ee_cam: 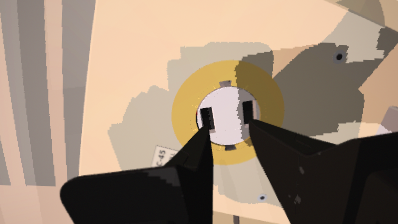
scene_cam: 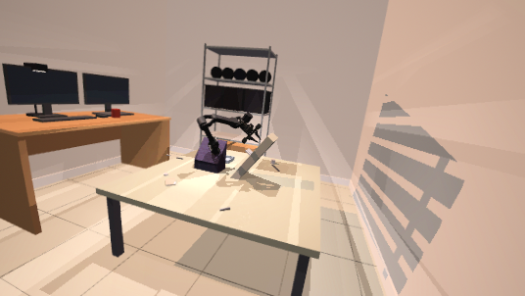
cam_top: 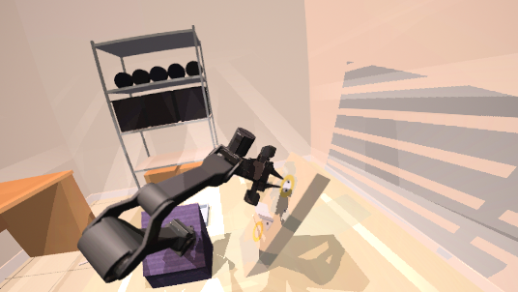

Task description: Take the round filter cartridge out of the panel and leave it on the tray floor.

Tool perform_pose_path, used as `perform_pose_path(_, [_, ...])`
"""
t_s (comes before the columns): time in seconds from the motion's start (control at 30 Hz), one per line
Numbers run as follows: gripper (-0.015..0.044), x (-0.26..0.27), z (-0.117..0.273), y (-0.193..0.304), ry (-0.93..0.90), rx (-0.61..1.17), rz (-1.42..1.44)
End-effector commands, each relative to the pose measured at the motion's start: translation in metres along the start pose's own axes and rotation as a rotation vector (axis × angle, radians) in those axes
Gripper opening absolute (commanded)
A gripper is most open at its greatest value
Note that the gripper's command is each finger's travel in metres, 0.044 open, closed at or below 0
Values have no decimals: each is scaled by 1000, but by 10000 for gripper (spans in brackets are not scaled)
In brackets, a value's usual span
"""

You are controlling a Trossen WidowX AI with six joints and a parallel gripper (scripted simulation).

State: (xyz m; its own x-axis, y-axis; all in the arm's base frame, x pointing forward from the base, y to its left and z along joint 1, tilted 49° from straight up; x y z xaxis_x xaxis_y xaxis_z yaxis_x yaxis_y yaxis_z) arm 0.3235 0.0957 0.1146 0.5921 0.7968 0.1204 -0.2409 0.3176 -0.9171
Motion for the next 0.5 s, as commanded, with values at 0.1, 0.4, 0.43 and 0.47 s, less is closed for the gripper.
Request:
perform_pose_path(0.1, [117,-2,-12,3,0,4,14])
perform_pose_path(0.4, [117,-3,-18,3,-1,0,15])
perform_pose_path(0.43, [117,-3,-18,4,-1,0,15])
perform_pose_path(0.47, [117,-3,-18,4,-1,0,15])
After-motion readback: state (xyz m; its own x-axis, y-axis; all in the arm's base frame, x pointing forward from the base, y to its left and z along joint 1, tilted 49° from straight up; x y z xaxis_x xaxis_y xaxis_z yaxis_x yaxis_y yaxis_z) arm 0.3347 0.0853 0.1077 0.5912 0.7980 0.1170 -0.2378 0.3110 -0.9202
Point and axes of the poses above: the point midway between the two fingers, 35 mm back from their tips, its own z axis back along the fingers, its own x axis across the jaws, y = z × x, the point moved 2 cm from there along z, back along the fingers, and after that the axes turned 3 degrees about z, right-handed, at the moved point
